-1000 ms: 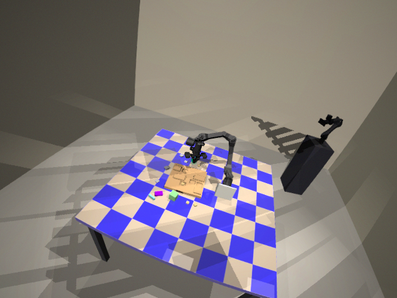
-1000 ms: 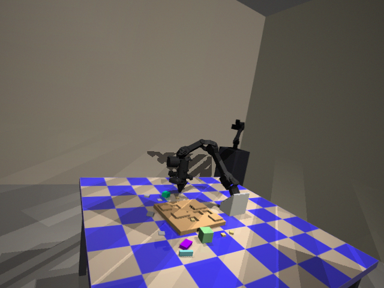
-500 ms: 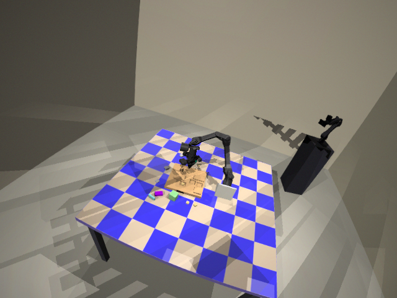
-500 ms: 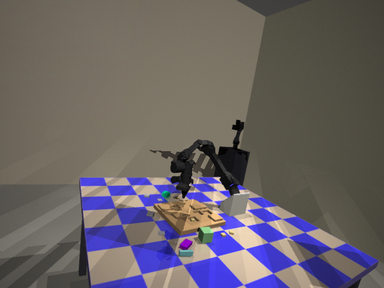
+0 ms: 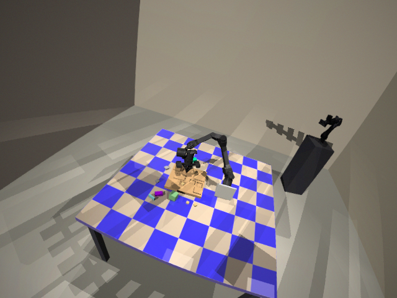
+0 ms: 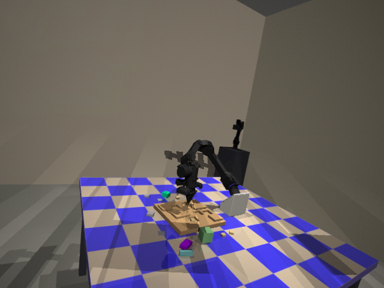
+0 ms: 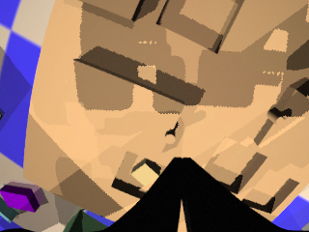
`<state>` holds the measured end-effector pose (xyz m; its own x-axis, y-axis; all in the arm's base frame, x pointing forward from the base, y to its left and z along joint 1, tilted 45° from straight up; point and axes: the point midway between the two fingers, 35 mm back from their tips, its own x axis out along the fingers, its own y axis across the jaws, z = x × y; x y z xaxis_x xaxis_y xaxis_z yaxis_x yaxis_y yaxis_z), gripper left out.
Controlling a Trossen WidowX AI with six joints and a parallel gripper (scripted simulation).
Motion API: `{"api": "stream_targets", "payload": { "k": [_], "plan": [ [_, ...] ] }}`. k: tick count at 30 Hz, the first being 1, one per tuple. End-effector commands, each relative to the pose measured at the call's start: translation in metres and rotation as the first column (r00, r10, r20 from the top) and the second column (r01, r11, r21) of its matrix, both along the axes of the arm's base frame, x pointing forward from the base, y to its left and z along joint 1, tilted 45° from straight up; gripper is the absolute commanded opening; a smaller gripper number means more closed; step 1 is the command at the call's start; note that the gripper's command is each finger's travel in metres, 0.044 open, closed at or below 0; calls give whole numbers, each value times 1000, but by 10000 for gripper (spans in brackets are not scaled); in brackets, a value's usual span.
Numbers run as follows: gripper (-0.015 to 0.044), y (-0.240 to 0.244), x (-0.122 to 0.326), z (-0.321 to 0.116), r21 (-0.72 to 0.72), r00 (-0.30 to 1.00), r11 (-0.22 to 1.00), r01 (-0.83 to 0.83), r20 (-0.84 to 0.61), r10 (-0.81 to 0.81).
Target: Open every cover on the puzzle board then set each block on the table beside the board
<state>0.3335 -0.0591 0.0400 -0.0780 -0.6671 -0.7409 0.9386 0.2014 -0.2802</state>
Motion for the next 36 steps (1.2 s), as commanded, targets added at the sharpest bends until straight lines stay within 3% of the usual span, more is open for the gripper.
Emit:
{"api": "stream_targets", "payload": {
  "k": [1,6,25,36],
  "plan": [
    [0,32,6,-33,9,854,919,393,367,-369],
    [0,46,6,-48,70,683,828,556,530,-503],
    [0,46,6,-48,70,683,828,556,530,-503],
    [0,16,4,-79,69,683,828,556,530,-503]
  ]
}}
